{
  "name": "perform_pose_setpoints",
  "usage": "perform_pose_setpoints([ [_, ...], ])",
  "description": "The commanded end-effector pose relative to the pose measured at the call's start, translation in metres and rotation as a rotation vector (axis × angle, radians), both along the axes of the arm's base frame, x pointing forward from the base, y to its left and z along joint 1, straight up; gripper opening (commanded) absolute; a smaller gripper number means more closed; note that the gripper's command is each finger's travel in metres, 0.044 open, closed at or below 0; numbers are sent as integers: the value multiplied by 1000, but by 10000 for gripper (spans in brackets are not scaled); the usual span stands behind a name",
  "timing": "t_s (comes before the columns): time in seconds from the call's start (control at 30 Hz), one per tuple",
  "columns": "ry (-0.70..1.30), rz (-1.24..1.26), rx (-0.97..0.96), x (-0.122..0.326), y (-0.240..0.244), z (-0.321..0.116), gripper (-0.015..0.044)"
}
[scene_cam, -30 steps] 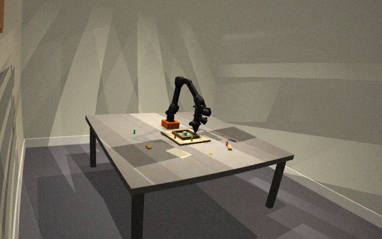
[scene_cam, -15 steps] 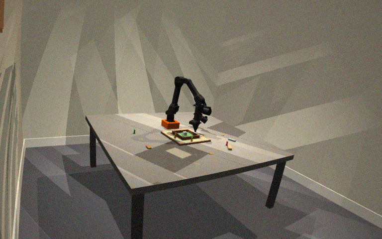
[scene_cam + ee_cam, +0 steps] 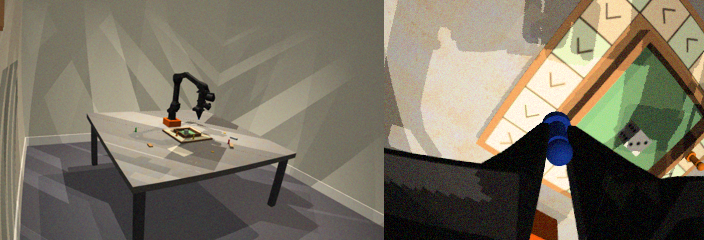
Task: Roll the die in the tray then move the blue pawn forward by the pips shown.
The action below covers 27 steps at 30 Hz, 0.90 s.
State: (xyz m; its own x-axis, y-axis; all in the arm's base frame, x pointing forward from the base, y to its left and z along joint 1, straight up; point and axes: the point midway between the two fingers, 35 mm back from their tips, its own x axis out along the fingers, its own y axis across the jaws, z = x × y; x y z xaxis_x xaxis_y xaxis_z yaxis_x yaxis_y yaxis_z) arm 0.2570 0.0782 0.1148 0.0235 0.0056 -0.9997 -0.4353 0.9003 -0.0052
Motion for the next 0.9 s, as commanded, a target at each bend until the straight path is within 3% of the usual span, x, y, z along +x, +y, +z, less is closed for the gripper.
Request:
perform_pose_setpoints([
  [0.0, -5, 3, 3, -4, -1, 22, 0],
  [0.87, 1, 2, 0, -60, -27, -27, 0],
])
